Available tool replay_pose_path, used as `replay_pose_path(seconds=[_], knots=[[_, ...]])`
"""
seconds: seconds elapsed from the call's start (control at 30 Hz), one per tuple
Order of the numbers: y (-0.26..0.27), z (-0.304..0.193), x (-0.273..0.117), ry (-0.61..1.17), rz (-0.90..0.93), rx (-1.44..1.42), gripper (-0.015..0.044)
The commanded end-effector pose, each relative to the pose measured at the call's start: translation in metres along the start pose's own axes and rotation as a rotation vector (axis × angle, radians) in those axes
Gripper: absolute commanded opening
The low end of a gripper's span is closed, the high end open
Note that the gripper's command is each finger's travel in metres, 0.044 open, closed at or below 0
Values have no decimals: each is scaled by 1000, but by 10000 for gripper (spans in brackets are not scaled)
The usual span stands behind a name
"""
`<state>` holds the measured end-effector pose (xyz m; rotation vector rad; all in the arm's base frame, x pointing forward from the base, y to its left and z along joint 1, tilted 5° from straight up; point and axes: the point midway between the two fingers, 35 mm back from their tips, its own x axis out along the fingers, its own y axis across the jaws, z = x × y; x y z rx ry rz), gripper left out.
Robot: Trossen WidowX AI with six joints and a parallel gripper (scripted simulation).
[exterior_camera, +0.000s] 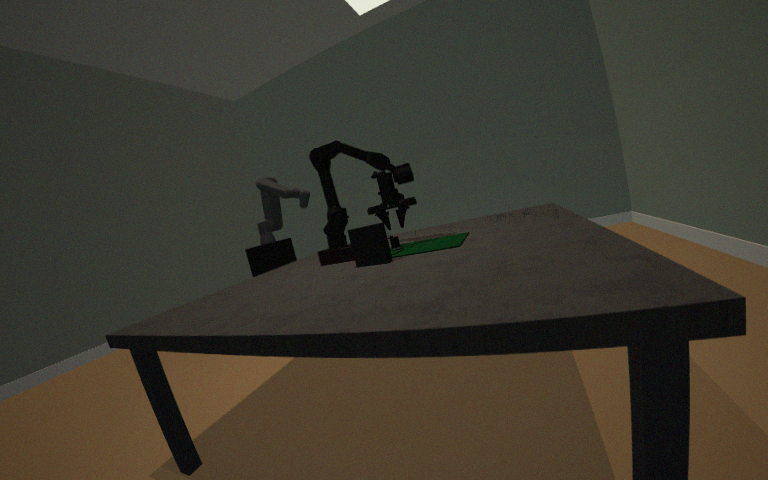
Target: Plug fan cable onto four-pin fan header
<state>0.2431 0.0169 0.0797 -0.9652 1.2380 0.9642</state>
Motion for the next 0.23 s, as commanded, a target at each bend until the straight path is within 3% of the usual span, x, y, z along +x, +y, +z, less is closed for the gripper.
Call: replay_pose_path(seconds=[0.0,0.2], knots=[[4,40,-2,-7,-4,-6,260],[23,94,-3,-15,-3,-6,260]])
